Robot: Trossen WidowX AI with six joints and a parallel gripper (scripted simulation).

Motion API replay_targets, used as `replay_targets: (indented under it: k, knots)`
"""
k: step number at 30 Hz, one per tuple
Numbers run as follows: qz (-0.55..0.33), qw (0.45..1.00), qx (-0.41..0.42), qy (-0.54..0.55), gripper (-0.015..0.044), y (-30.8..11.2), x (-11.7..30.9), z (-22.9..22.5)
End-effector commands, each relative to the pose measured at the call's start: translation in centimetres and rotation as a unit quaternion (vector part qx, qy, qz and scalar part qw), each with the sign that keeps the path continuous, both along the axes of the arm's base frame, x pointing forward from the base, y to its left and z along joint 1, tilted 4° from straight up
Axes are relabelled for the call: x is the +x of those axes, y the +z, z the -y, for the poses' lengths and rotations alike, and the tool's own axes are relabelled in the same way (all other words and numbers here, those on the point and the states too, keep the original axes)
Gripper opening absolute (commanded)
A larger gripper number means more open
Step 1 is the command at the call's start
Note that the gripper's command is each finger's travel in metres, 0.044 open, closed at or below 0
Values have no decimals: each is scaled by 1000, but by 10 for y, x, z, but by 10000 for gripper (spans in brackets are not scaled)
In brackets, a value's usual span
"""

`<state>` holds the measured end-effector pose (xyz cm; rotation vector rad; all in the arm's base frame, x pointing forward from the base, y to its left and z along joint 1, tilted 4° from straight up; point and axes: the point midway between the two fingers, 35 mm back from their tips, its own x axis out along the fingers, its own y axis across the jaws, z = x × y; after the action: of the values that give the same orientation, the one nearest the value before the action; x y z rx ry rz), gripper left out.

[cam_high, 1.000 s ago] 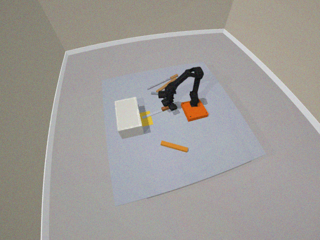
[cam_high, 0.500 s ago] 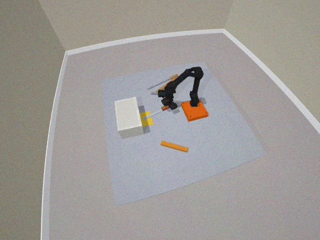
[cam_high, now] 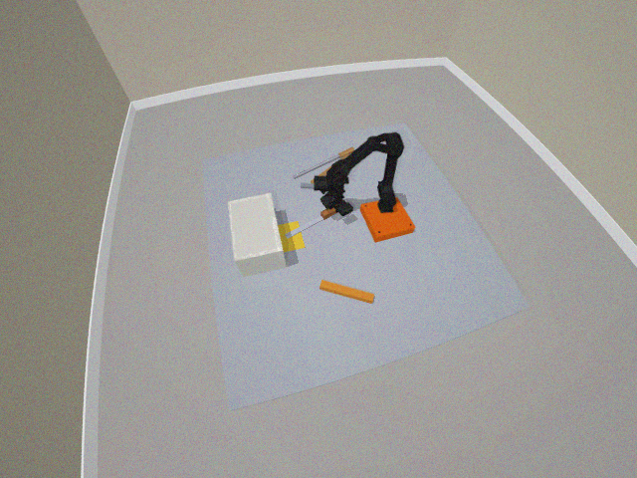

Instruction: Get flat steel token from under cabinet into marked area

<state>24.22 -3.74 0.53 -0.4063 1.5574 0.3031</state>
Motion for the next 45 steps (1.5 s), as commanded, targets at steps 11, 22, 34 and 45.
replay_targets:
  k: [11, 22, 34, 45]
  knots:
    - [1, 1000, -2, 9, 0, 3, 4, 16]
    - [1, 1000, -2, 13, 0, 4, 6, 27]
    - [1, 1000, -3, 13, 0, 5, 7, 38]
    - [1, 1000, -3, 14, 0, 5, 8, 44]
